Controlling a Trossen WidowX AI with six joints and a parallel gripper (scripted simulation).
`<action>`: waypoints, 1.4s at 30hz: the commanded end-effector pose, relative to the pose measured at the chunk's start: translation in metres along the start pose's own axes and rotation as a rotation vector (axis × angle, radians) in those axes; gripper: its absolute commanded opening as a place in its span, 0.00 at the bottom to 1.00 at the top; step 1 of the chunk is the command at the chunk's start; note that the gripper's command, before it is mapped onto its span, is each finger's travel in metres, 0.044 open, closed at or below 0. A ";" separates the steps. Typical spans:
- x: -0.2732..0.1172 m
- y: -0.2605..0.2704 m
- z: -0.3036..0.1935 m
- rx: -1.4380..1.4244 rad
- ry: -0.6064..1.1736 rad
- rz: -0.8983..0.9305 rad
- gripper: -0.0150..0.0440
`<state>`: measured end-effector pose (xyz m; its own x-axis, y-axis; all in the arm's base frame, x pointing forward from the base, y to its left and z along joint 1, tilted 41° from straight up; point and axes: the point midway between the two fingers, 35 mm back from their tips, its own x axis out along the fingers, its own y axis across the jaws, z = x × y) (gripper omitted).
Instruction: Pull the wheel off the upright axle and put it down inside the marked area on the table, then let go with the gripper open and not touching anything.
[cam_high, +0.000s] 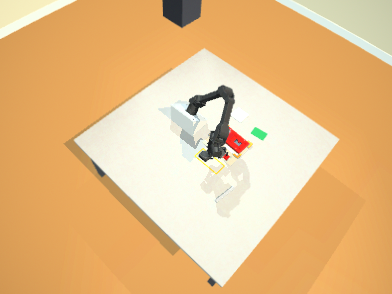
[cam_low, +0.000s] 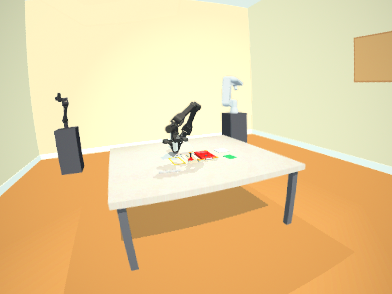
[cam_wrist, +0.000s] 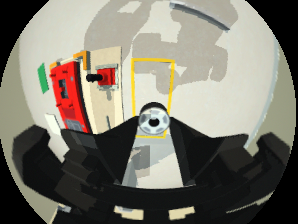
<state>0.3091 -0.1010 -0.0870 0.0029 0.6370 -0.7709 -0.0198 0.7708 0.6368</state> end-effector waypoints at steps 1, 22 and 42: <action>0.028 0.001 -0.001 0.005 0.005 0.008 0.25; 0.061 0.004 -0.005 0.003 0.018 0.012 0.74; -0.033 0.028 -0.066 0.010 0.008 0.007 1.00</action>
<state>0.2680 -0.0987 -0.0632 -0.0054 0.6432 -0.7656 -0.0122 0.7656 0.6433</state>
